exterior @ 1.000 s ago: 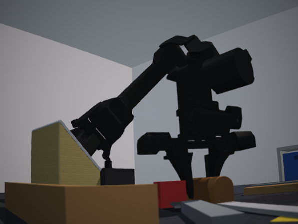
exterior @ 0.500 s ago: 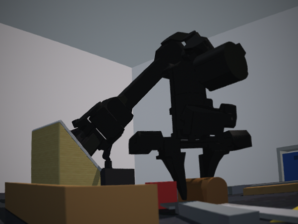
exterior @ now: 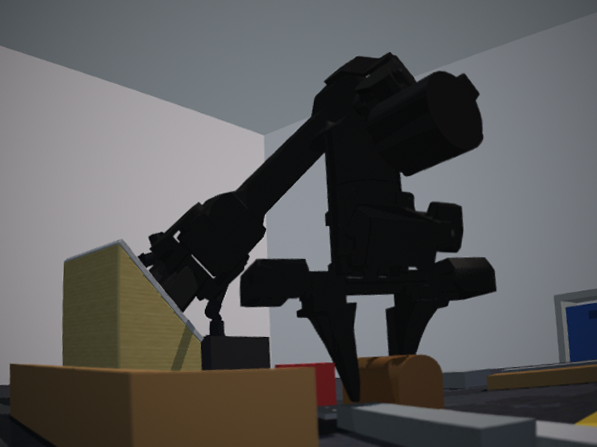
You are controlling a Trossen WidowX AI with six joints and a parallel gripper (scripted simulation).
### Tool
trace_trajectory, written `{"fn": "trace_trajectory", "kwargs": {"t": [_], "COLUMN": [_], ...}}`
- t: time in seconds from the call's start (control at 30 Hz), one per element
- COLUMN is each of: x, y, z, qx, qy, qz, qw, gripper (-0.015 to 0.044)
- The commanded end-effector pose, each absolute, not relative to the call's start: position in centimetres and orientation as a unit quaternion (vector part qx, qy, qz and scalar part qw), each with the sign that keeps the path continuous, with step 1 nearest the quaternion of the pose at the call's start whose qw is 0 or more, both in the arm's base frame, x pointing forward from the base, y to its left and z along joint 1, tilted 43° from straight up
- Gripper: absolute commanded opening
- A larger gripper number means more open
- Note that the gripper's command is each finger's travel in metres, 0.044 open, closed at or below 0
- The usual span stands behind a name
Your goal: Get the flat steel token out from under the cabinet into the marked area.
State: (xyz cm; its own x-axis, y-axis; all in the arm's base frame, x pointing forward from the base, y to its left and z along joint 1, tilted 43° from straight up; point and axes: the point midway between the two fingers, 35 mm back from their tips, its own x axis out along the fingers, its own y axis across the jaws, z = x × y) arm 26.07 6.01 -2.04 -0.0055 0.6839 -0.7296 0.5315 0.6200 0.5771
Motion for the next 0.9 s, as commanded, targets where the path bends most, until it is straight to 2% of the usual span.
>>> {"fn": "trace_trajectory", "kwargs": {"t": [0.0, 0.87], "x": [26.2, 26.2], "y": [5.4, 3.0], "z": [-2.5, -4.6], "qx": [0.432, 0.432], "qy": [0.705, 0.705], "qz": [0.064, 0.064], "qw": [0.559, 0.559], "gripper": [0.0000, 0.0000]}}
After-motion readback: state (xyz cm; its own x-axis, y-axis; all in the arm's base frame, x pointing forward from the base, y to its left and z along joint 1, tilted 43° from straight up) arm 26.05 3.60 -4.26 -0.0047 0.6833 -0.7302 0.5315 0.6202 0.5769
